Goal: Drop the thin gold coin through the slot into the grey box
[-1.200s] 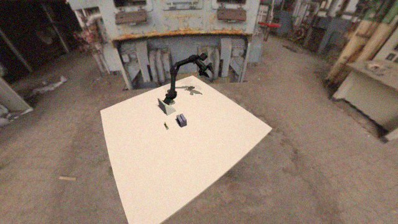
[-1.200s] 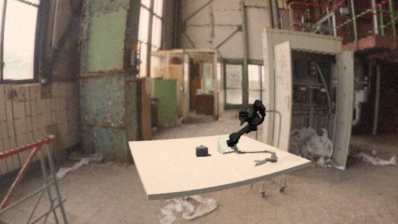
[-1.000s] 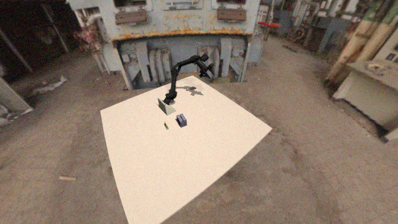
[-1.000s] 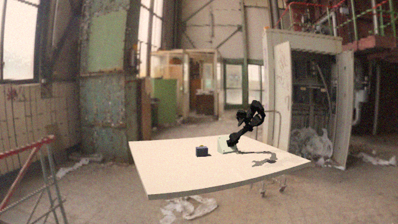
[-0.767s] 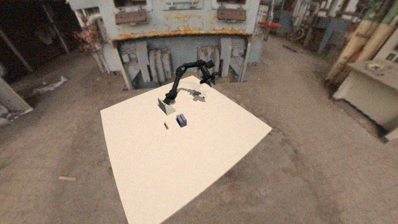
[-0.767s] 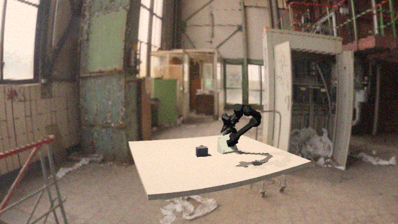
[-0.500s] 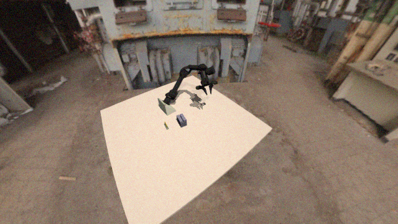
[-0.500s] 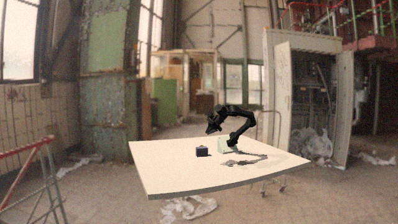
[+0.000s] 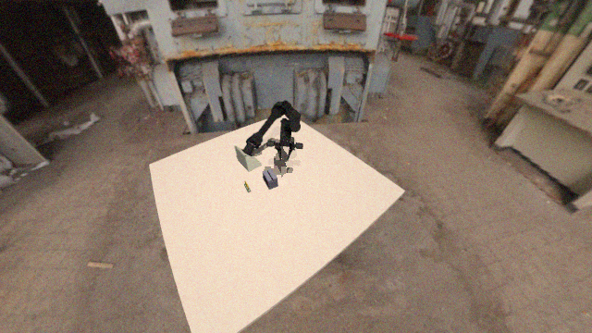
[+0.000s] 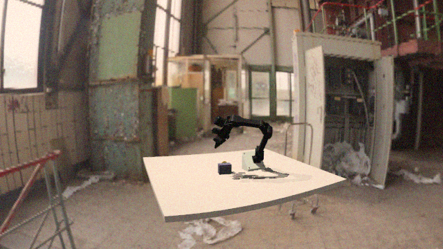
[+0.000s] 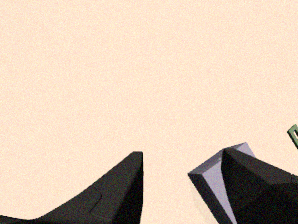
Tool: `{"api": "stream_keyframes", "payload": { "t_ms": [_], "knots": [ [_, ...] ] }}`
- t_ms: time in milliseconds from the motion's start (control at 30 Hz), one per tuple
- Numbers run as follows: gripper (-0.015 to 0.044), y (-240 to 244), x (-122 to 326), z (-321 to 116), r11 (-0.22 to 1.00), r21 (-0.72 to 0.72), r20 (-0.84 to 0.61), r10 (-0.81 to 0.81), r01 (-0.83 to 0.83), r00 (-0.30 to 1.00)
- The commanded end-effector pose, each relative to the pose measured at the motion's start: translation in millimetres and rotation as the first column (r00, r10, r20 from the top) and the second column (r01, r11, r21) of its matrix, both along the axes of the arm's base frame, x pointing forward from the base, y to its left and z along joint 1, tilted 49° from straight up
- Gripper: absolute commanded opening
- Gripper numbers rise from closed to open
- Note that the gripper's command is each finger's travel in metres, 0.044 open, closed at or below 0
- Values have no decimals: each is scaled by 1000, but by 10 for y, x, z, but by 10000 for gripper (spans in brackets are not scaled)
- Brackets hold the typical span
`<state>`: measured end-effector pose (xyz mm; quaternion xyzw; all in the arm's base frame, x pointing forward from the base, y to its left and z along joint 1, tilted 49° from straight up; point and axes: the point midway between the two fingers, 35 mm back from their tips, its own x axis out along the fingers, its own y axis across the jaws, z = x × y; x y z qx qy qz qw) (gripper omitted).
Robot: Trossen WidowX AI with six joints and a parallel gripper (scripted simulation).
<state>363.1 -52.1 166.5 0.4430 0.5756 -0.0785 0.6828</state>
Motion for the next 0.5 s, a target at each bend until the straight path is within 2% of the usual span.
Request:
{"api": "stream_keyframes", "payload": {
  "t_ms": [0, 233, 467],
  "knots": [
    [161, -318, -183, -608, 984, 0, -67, 177, -177, 982],
    [161, -636, -551, -1285, 912, 80, -66, 408, -402, 911],
    [161, -790, -1031, -1862, 782, 193, 58, 593, -592, 803]
  ]
}}
